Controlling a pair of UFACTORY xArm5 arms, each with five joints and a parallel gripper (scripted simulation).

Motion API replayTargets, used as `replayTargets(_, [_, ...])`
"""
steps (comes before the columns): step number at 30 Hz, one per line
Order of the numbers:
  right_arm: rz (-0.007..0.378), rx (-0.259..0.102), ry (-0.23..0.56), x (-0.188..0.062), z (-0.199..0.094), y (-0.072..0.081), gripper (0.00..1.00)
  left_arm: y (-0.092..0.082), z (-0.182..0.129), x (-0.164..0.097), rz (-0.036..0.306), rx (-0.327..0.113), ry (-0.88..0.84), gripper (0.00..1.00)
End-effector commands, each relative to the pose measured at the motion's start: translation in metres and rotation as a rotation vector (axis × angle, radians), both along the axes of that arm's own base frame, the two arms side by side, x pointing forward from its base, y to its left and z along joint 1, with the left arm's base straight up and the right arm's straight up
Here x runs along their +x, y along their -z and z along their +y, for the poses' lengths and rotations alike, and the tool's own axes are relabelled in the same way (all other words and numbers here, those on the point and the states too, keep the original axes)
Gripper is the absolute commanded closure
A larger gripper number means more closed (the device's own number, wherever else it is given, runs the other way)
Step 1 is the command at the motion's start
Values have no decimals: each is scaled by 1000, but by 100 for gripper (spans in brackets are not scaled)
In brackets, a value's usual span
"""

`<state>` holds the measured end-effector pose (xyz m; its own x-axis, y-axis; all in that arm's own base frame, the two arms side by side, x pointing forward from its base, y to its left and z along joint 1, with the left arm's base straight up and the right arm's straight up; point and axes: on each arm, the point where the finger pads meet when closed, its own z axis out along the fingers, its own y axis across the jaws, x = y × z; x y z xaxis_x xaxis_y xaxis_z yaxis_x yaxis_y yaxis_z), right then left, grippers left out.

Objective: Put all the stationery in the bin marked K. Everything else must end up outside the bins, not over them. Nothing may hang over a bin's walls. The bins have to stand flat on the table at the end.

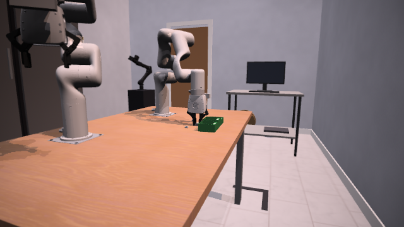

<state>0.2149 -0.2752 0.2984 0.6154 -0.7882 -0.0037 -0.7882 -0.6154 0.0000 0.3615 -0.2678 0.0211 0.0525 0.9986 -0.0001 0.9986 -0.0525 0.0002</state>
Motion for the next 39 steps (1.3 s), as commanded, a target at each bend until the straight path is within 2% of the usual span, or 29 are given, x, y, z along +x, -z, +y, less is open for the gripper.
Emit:
replayTargets(1, [-2,-3,0,0,-1,-1,0,-1,-1,1,-3,-2,0,79])
replayTargets(28, [-2,-3,0,0,-1,-1,0,-1,-1,1,-3,-2,0,79])
replayTargets(39, [-2,-3,0,0,-1,-1,0,-38,-1,1,-3,-2,0,79])
